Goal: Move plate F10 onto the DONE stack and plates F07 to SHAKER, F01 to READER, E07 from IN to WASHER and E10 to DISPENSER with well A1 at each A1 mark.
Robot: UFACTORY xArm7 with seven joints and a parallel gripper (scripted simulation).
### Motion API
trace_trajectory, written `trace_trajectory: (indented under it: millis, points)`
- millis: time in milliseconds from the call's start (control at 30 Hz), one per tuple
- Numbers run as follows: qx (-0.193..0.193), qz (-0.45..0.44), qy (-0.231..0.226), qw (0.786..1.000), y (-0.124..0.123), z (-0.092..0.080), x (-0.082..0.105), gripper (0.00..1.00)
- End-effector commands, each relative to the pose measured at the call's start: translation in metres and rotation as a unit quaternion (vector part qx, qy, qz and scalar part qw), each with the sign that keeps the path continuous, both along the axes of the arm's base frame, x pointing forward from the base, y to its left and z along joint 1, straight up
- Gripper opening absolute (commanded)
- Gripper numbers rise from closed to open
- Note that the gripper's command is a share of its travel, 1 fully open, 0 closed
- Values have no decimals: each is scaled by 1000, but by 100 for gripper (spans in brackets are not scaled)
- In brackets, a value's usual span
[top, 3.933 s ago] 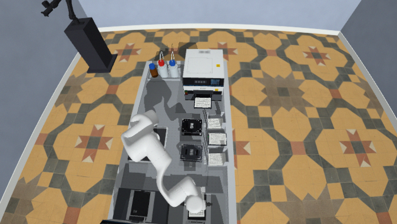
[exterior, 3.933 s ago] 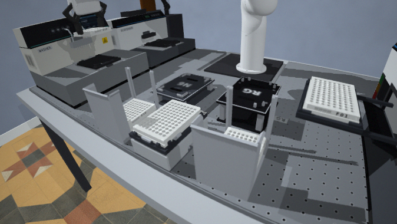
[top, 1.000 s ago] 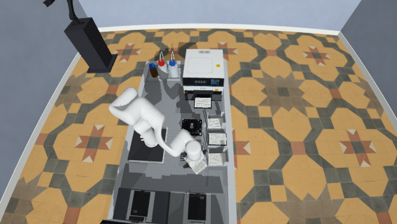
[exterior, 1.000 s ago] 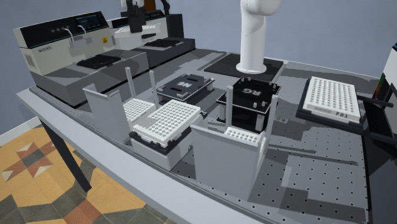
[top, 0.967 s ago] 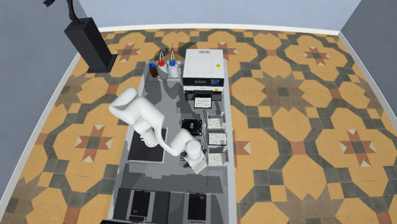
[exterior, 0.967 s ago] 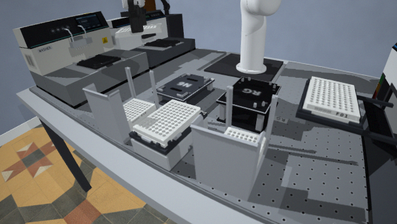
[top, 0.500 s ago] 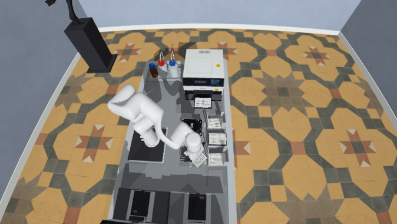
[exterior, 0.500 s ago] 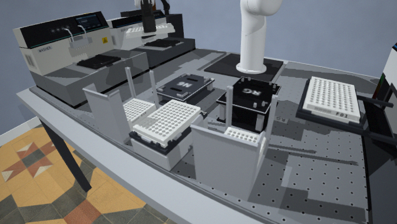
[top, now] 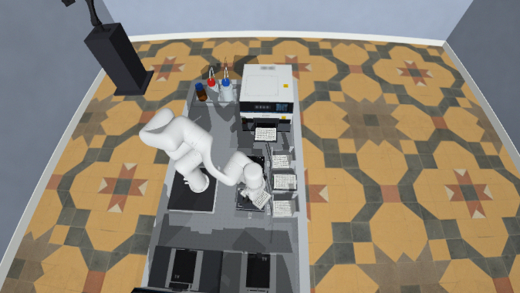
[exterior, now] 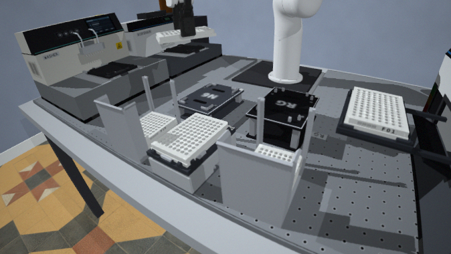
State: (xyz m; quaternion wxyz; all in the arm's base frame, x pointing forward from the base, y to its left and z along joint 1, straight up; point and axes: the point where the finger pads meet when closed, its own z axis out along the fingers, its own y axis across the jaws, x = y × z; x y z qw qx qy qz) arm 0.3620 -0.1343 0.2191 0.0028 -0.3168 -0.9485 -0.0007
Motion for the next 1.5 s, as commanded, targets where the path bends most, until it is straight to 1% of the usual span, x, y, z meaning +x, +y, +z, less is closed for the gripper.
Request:
trace_trajectory:
  millis: [0, 267, 333, 500, 633, 700, 833, 900, 1200, 1333, 1467]
  points:
    - [-1, 3, -2, 1000, 11, 2, 0, 0]
    - [-1, 50, -2, 999, 37, 2, -1, 0]
    - [-1, 50, -2, 999, 37, 2, -1, 0]
    - [0, 79, -2, 997, 54, 2, -2, 0]
    - [0, 82, -2, 997, 67, 2, -3, 0]
    - [0, 82, -2, 997, 70, 2, -3, 0]
    - [0, 105, -2, 994, 83, 2, -4, 0]
    - [0, 105, -2, 994, 83, 2, -4, 0]
    - [0, 157, -2, 988, 113, 2, -6, 0]
    - [0, 160, -2, 987, 126, 2, -7, 0]
    - [0, 160, -2, 987, 129, 2, -7, 0]
